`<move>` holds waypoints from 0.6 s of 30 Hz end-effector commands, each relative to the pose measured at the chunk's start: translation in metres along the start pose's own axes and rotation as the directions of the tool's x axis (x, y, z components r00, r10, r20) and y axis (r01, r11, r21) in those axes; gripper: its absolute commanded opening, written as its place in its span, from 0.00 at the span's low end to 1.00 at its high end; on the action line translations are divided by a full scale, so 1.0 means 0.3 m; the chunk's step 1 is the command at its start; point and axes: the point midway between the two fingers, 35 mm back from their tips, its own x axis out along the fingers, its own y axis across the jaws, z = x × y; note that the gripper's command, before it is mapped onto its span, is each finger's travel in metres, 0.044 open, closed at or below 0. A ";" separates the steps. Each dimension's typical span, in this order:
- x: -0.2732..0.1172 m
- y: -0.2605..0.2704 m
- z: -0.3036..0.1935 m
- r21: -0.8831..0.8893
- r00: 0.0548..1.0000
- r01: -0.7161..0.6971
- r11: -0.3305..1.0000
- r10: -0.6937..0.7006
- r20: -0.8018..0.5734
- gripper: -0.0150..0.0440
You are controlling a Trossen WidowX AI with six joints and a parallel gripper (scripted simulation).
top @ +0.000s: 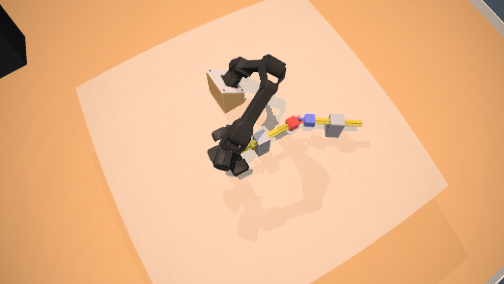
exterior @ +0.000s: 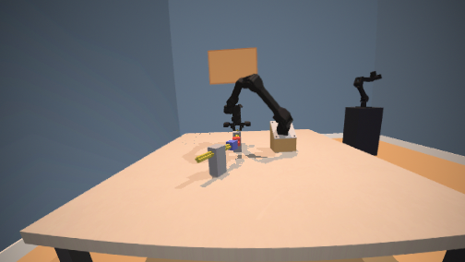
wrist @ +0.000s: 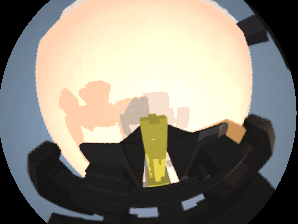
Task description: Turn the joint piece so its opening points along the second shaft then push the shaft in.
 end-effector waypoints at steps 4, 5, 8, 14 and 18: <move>0.001 0.000 -0.043 0.002 1.000 -0.007 1.000 0.007 -0.010 0.25; 0.001 0.000 -0.048 0.002 1.000 -0.007 1.000 0.007 -0.010 0.25; 0.001 0.000 -0.059 0.002 1.000 -0.007 1.000 0.007 -0.011 0.25; 0.000 0.000 -0.046 0.001 1.000 0.000 1.000 0.000 0.000 0.25; 0.000 0.000 -0.046 0.001 1.000 0.000 1.000 0.000 0.000 0.25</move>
